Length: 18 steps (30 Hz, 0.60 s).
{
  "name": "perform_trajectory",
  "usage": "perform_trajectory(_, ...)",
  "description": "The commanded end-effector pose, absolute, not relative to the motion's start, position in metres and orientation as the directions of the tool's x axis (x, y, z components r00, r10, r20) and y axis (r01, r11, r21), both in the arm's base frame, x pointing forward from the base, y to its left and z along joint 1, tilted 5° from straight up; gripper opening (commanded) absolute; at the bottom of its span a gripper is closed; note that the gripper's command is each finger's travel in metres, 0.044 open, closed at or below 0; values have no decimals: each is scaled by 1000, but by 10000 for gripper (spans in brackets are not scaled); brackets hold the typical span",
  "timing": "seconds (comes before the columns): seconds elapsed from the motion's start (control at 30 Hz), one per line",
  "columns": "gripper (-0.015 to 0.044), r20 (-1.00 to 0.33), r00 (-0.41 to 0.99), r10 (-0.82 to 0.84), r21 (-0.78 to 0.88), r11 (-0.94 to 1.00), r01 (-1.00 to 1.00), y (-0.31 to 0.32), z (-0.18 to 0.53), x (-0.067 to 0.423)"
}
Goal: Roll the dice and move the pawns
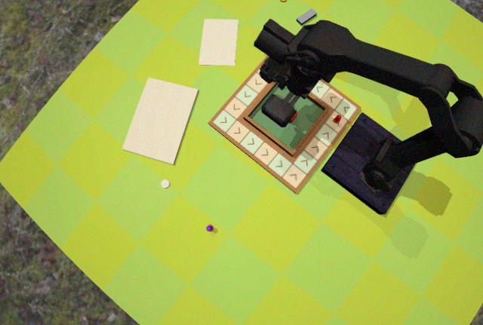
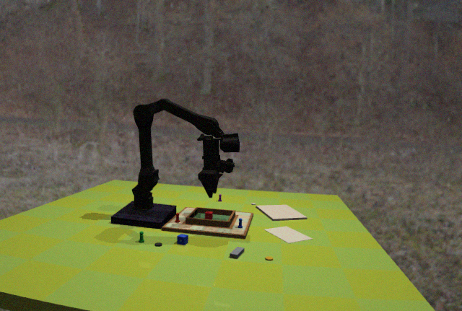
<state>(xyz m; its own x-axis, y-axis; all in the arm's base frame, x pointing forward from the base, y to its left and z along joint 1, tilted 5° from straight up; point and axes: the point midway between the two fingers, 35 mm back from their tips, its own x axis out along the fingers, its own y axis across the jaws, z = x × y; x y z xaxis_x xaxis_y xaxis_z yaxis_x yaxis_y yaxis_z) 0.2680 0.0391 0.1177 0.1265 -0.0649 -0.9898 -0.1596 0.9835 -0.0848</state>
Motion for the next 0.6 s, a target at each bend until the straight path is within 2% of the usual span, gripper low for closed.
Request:
perform_trajectory(0.0, 282, -991, 112, -77, -90, 990, -107, -3, 114, 280)
perform_trajectory(0.23, 275, -993, 79, -90, -92, 996, -15, -99, 107, 281)
perform_trajectory(0.43, 275, -994, 55, -93, -89, 994, 62, -180, 99, 256)
perform_trajectory(0.57, 275, -994, 53, -93, -89, 994, 71, -190, 99, 260)
